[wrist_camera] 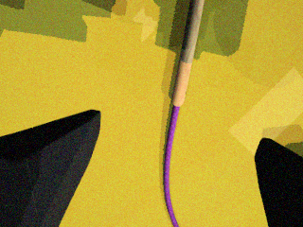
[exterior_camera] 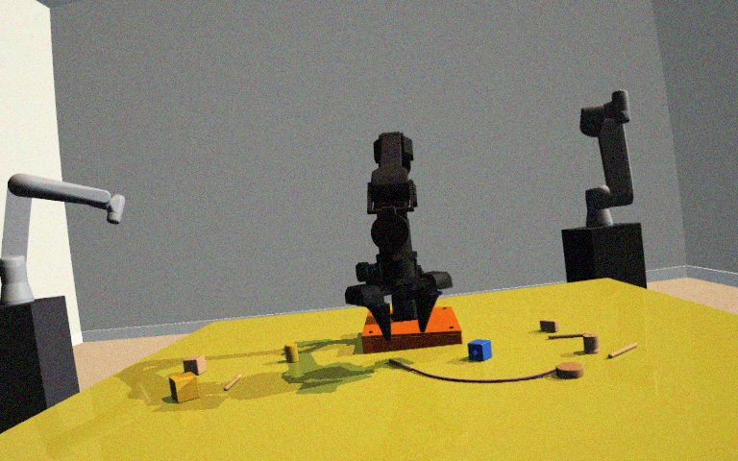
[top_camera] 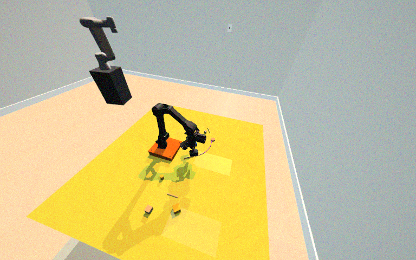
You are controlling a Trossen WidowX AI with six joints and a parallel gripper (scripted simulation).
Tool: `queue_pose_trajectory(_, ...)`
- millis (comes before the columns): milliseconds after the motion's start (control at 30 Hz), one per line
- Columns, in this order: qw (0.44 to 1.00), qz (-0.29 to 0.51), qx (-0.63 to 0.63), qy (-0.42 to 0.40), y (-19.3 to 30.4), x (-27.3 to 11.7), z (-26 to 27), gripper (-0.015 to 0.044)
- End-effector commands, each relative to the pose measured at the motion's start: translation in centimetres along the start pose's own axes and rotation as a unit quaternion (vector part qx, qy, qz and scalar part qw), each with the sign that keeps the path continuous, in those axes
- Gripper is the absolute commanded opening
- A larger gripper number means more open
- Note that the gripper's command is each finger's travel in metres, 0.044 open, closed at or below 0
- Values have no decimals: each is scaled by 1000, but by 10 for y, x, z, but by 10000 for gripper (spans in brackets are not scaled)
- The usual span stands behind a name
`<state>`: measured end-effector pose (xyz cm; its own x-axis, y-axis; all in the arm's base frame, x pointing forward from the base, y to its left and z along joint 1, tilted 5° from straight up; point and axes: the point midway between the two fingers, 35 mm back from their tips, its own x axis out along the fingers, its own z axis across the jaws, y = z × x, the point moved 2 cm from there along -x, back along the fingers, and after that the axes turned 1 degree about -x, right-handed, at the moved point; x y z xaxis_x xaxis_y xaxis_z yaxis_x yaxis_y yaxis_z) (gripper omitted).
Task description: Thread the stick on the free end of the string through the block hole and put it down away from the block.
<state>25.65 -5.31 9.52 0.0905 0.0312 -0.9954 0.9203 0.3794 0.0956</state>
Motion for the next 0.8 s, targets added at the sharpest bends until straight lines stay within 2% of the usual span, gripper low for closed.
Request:
queue_pose_trajectory(0, 1000, 2, 4, 1, 0, 0, 0, 230)
queue_pose_trajectory(133, 1000, 2, 4, 1, 0, 0, 0, 125)
queue_pose_trajectory(767, 1000, 2, 4, 1, 1, 9, 0, 124)
